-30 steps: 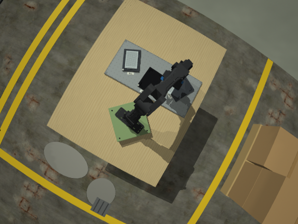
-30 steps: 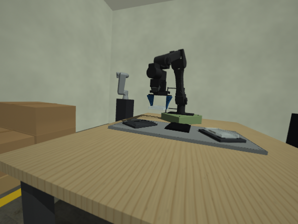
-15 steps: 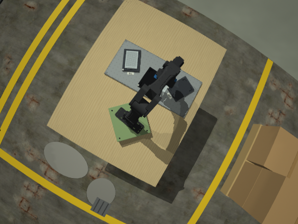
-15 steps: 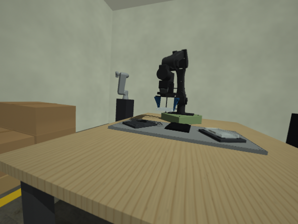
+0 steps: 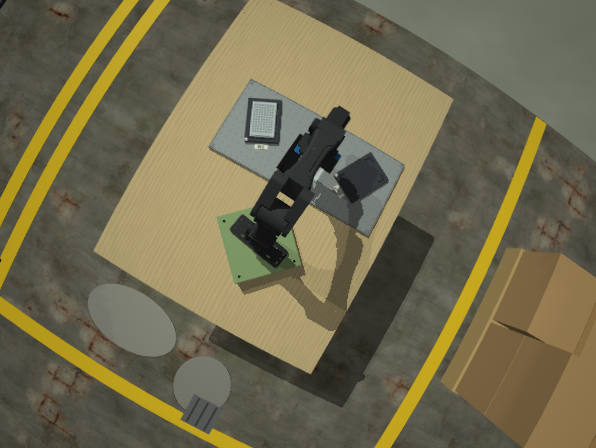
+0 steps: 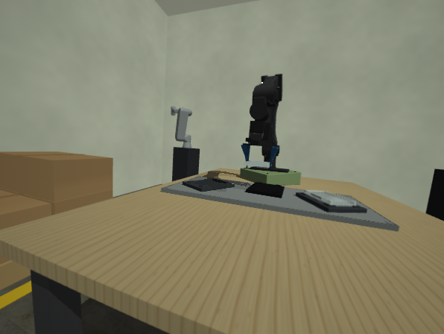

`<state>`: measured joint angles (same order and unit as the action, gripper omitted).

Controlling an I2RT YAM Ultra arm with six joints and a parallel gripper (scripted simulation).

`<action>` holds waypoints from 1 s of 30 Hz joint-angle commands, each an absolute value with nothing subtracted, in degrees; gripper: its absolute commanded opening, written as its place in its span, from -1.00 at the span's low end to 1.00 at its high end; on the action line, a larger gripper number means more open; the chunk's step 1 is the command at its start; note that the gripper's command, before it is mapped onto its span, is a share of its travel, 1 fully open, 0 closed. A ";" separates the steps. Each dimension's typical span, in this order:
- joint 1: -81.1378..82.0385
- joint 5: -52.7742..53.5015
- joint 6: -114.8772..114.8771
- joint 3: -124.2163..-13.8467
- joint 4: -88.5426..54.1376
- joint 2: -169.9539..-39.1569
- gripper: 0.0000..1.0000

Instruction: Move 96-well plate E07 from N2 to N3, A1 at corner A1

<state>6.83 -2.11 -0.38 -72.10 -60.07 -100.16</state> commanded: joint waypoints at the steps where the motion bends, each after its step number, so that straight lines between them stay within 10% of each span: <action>1: 8.45 -2.17 2.23 -71.81 -59.61 -99.29 -1.00; 30: 14.07 -2.38 7.85 -69.70 -59.24 -97.79 -1.00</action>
<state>14.09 -2.35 7.86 -69.49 -59.46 -98.17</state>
